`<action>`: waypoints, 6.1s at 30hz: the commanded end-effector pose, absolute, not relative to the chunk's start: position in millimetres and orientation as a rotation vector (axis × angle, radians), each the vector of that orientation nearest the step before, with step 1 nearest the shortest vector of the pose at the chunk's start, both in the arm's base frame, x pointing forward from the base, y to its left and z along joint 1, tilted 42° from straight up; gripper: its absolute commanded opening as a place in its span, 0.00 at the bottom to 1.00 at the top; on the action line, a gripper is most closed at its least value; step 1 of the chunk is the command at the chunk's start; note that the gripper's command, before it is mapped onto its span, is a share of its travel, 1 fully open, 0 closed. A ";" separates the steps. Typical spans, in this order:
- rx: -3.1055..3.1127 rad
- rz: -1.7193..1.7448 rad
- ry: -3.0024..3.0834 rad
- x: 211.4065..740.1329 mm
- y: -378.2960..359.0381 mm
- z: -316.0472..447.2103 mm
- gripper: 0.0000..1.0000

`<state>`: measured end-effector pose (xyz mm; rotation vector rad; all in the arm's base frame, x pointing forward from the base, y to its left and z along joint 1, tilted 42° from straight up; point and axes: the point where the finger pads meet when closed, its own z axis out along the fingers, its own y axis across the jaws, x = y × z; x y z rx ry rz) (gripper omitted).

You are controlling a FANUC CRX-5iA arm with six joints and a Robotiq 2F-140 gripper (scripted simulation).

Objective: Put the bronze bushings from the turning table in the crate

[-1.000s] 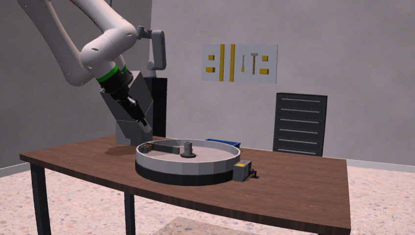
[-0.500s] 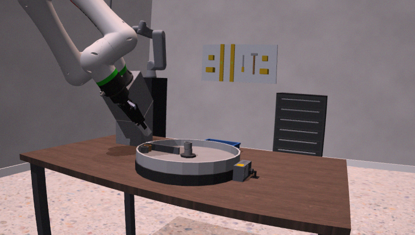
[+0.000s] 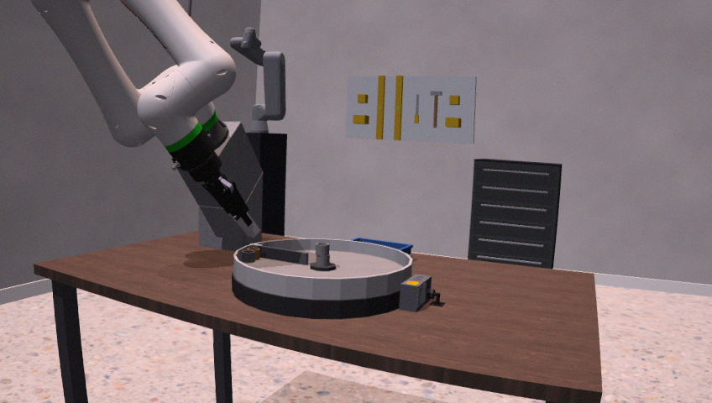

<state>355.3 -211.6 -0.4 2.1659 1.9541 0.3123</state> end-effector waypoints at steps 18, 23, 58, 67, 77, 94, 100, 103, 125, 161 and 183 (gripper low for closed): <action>2.166 0.312 1.954 355.5 -211.5 -0.4 0.06; 2.166 0.312 1.954 355.5 -211.5 -0.4 0.06; 2.166 0.312 1.954 361.1 -233.3 -25.2 0.06; 2.166 0.312 1.954 361.1 -233.3 -25.2 0.06; 2.166 0.312 1.954 361.1 -233.3 -25.2 0.06; 2.166 0.312 1.954 361.1 -233.3 -25.3 0.06; 2.166 0.312 1.954 362.0 -236.9 -29.3 0.06; 2.166 0.312 1.954 362.6 -238.9 -31.7 0.06; 2.166 0.312 1.954 363.0 -240.5 -33.4 0.06; 2.166 0.312 1.954 363.0 -240.5 -33.4 0.00; 2.166 0.312 1.954 363.0 -240.5 -33.4 0.00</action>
